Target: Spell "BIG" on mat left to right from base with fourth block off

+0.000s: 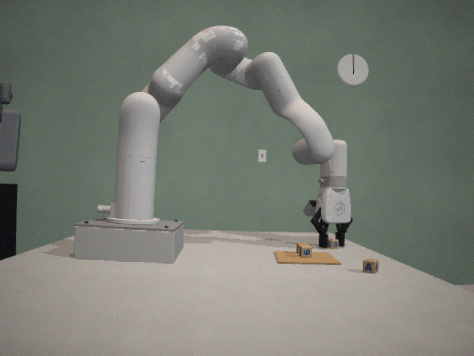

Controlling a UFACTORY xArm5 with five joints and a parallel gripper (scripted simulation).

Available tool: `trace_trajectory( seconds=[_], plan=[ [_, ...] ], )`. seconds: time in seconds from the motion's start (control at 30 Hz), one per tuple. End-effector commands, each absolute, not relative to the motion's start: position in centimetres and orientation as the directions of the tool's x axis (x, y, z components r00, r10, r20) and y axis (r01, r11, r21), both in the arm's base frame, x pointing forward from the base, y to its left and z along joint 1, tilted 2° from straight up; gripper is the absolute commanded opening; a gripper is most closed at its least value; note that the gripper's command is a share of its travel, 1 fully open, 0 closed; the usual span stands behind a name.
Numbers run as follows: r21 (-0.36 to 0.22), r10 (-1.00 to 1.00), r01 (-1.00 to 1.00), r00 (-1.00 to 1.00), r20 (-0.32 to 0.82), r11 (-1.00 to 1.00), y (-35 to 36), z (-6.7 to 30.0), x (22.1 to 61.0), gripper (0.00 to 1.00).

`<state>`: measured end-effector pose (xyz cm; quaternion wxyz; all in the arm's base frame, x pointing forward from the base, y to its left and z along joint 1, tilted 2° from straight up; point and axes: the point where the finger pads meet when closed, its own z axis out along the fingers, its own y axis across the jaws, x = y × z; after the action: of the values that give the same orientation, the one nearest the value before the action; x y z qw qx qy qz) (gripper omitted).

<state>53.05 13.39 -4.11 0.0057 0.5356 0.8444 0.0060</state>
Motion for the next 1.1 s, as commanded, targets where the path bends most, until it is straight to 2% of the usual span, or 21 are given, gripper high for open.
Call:
trace_trajectory(
  seconds=[0.0, 0.37, 0.4, 0.93, 0.97, 1.07],
  plan=[
    [0.020, 0.905, 0.904, -0.426, -0.004, 0.426, 13.43, -3.95, 53.21, 0.63],
    [0.020, 0.905, 0.904, -0.426, -0.004, 0.426, 13.43, -3.95, 53.21, 0.63],
    [0.020, 0.905, 0.904, -0.426, -0.004, 0.426, 13.43, -3.95, 53.21, 0.42],
    [0.020, 0.905, 0.904, -0.426, -0.004, 0.426, 13.43, -3.95, 53.21, 0.42],
    [0.020, 0.905, 0.904, -0.426, -0.004, 0.426, 13.43, -3.95, 53.21, 0.21],
    [0.020, 0.905, 0.904, -0.426, -0.004, 0.426, 13.43, -3.95, 53.21, 0.21]
  ],
)
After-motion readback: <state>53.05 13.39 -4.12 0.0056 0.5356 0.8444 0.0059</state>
